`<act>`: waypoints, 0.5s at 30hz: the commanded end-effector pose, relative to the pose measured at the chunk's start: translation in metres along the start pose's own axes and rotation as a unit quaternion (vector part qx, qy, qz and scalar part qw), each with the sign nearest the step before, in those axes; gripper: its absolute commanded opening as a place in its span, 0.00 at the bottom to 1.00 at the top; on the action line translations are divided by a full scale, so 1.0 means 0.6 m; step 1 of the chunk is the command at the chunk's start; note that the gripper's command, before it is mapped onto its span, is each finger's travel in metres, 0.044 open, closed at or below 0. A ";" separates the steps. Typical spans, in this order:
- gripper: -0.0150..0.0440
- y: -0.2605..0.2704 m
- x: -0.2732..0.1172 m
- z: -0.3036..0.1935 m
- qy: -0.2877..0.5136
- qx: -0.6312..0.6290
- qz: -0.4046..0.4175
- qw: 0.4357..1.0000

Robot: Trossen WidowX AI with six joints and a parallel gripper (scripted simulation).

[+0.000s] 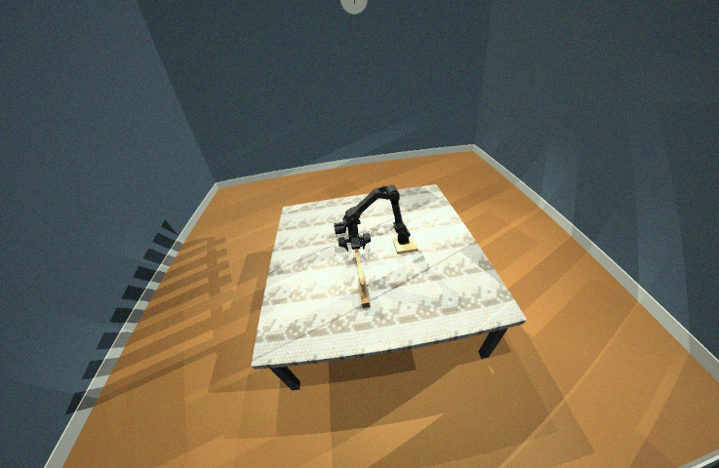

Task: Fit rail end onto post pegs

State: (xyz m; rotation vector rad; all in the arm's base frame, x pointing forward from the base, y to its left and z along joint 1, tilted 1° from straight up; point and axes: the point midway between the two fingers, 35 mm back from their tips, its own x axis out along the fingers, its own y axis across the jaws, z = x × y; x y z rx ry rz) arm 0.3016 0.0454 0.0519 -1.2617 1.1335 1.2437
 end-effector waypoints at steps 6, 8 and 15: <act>0.91 0.006 0.020 -0.002 0.004 0.002 0.007 1.000; 0.82 0.006 0.020 -0.002 0.004 0.002 0.007 1.000; 0.51 0.006 0.020 -0.002 0.004 0.002 0.007 1.000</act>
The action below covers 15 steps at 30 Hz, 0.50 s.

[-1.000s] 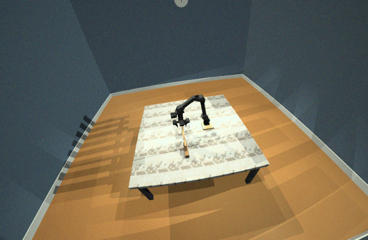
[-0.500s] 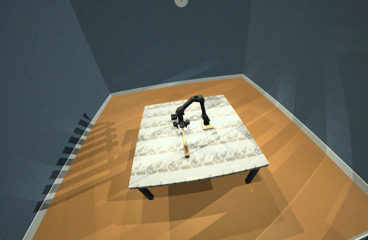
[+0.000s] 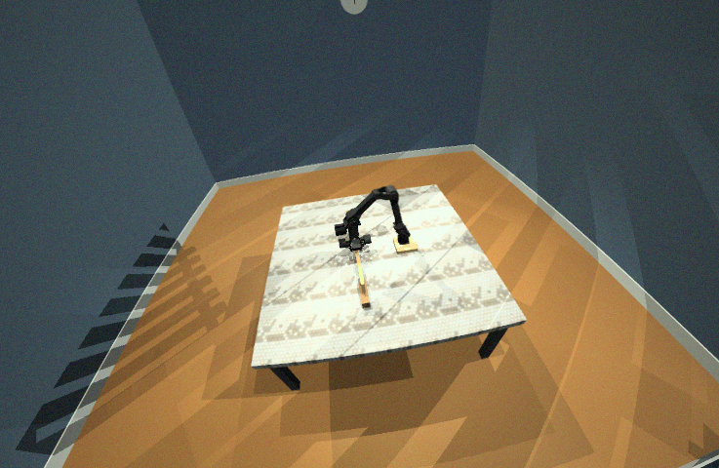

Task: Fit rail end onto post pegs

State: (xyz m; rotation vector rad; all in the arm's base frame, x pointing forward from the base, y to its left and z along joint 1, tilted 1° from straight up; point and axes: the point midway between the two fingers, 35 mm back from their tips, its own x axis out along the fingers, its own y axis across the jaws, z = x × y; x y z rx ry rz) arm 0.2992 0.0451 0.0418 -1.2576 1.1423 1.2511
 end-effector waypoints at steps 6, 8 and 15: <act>0.31 0.001 0.003 -0.002 0.003 0.002 0.002 1.000; 0.29 0.001 0.003 -0.002 0.003 0.002 0.002 1.000; 0.25 0.001 0.003 -0.002 0.003 0.002 0.002 1.000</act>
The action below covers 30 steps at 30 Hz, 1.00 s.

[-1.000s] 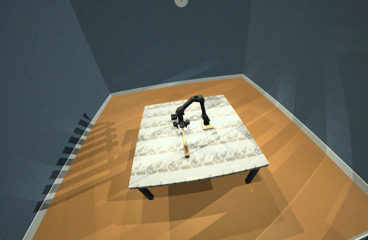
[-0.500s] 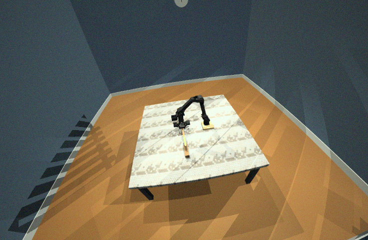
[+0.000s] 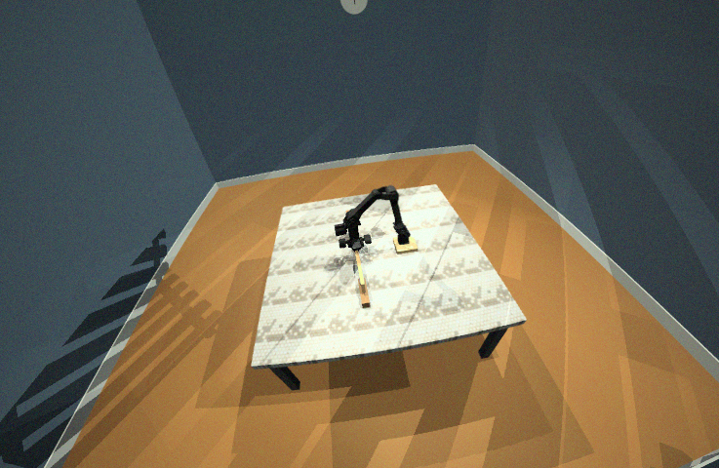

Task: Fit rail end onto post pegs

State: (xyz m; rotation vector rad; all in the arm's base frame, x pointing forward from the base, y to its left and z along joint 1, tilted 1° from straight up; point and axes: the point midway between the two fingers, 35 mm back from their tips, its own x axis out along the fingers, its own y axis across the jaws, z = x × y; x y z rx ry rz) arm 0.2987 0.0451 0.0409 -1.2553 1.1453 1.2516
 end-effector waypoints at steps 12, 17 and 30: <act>0.25 0.000 -0.003 0.000 0.003 0.001 0.001 1.000; 0.25 0.000 -0.008 0.000 0.003 0.001 0.001 1.000; 0.25 -0.003 -0.018 0.001 0.003 0.001 0.001 1.000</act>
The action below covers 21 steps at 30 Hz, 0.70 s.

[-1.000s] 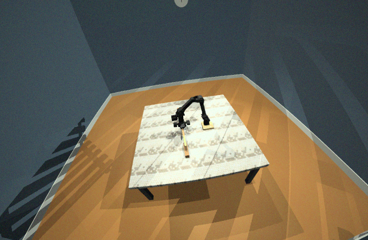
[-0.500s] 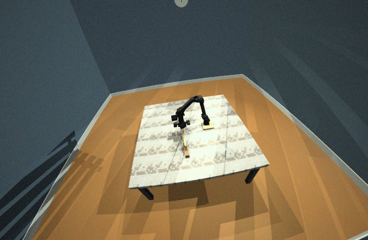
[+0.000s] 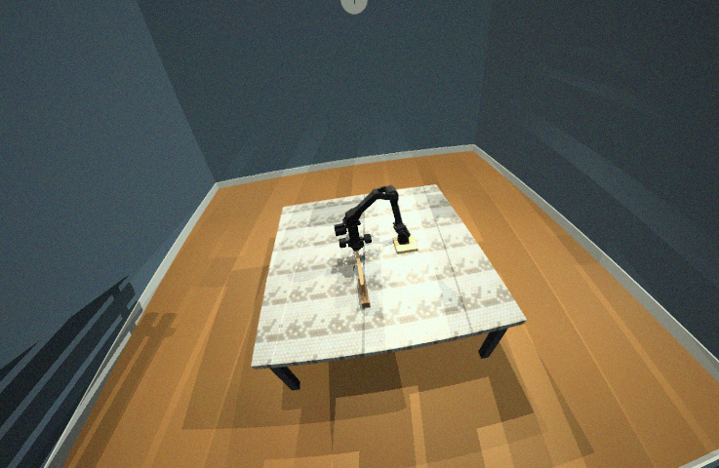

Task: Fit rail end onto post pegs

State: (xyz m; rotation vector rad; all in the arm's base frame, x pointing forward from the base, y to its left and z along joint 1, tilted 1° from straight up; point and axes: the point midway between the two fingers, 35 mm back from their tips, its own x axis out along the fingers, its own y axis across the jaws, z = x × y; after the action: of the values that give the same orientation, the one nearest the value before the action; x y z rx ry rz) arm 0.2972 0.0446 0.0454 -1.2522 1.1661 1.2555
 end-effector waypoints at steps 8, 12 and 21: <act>0.25 -0.007 -0.018 0.001 -0.001 -0.001 -0.007 1.000; 0.25 -0.008 -0.021 0.001 -0.001 -0.001 -0.007 1.000; 0.25 -0.009 -0.029 0.001 -0.001 -0.001 -0.007 1.000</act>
State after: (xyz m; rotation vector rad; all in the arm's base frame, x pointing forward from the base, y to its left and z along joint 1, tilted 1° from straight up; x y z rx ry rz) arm 0.2983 0.0444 0.0546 -1.2496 1.1732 1.2596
